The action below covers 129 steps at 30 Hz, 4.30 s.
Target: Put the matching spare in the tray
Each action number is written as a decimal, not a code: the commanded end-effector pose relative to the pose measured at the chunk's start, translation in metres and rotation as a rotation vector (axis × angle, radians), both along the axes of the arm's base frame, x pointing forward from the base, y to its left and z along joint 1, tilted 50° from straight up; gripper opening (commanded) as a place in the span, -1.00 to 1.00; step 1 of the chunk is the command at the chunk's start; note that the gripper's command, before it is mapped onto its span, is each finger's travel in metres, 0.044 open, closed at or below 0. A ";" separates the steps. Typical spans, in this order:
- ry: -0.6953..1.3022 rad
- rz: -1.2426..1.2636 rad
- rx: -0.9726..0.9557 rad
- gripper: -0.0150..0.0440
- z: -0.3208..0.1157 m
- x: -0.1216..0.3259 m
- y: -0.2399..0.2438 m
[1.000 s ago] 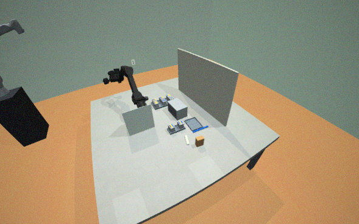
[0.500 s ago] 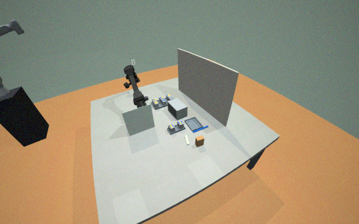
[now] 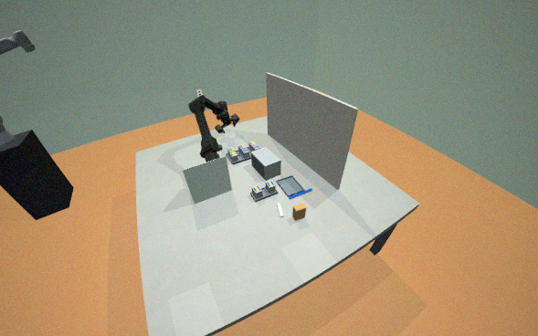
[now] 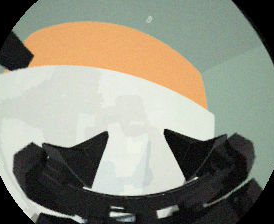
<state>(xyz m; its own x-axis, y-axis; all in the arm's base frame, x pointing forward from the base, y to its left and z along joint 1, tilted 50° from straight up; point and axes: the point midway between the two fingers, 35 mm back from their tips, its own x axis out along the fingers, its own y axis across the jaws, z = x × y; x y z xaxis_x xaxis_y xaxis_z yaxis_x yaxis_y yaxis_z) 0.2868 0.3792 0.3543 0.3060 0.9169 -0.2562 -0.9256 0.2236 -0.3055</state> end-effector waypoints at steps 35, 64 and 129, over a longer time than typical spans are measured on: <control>1.507 -0.682 -0.059 1.00 -0.283 0.081 -0.471; 1.622 -0.693 0.034 1.00 -0.336 0.081 -0.435; 0.424 0.033 -0.362 0.53 -0.238 -0.042 -0.284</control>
